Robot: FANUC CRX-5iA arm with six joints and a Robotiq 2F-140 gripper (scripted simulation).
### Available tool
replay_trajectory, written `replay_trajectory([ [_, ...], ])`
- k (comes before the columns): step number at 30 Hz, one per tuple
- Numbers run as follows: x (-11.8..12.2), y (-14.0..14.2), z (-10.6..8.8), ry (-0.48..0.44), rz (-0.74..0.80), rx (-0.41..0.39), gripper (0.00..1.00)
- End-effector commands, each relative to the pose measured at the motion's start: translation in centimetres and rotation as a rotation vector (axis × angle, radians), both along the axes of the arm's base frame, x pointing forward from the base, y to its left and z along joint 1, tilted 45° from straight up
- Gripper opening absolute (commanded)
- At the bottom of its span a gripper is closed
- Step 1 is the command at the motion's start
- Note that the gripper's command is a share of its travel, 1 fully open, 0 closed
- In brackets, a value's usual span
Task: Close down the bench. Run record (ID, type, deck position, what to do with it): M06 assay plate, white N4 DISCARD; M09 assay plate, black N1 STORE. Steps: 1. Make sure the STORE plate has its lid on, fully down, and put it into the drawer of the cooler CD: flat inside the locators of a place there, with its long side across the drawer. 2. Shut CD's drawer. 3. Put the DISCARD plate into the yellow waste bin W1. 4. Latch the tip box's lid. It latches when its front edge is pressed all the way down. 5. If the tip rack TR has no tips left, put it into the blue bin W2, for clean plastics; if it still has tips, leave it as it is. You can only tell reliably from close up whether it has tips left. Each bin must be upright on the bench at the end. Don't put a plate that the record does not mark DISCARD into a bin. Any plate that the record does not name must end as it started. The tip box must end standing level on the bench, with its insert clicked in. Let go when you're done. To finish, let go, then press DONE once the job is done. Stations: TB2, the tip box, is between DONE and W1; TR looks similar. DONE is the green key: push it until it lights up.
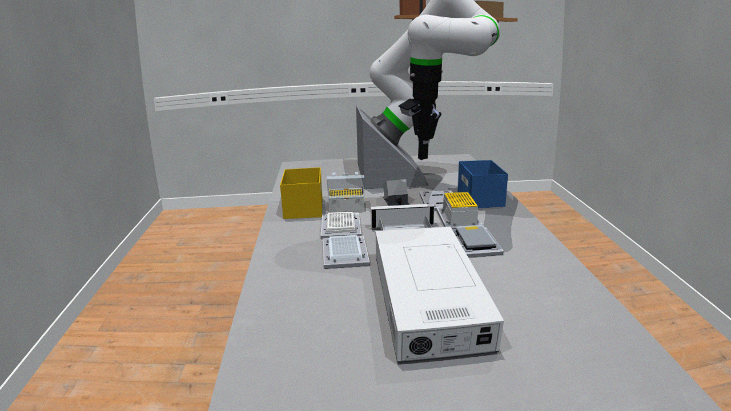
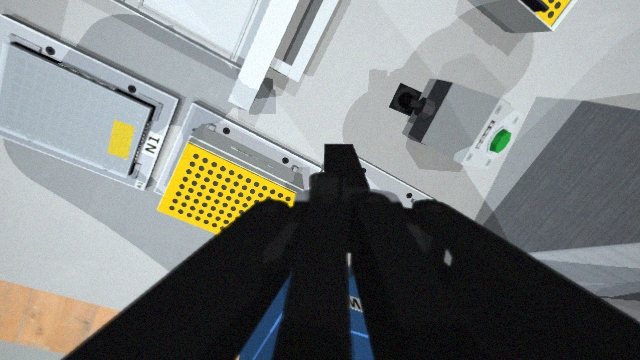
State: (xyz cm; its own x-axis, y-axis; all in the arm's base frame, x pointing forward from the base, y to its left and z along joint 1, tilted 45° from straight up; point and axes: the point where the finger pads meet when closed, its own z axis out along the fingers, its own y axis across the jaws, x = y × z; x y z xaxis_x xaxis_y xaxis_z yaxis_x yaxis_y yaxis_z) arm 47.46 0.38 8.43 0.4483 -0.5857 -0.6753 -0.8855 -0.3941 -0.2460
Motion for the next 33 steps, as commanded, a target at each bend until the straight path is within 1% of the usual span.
replay_trajectory([
  [1, -0.1, -1.1, -0.4, -0.132, 0.097, 0.023, 0.1],
  [4, -0.2, -1.6, -0.7, -0.209, 0.157, 0.033, 0.1],
  [5, -0.2, -1.6, -0.7, -0.215, 0.162, 0.033, 0.1],
  [9, -0.4, -2.6, -1.1, -0.32, 0.243, 0.043, 0.1],
  [12, -0.4, -2.6, -1.1, -0.333, 0.253, 0.045, 0.1],
  [14, -0.5, -3.5, -1.6, -0.385, 0.294, 0.048, 0.1],
  [26, -1.1, -5.5, -2.5, -0.675, 0.527, 0.061, 0.1],
  [29, -1.1, -5.5, -2.5, -0.681, 0.532, 0.062, 0.1],
  [31, -1.3, -6.4, -3.0, -0.732, 0.575, 0.062, 0.1],
  [33, -1.3, -6.5, -3.0, -0.784, 0.618, 0.062, 0.1],
])
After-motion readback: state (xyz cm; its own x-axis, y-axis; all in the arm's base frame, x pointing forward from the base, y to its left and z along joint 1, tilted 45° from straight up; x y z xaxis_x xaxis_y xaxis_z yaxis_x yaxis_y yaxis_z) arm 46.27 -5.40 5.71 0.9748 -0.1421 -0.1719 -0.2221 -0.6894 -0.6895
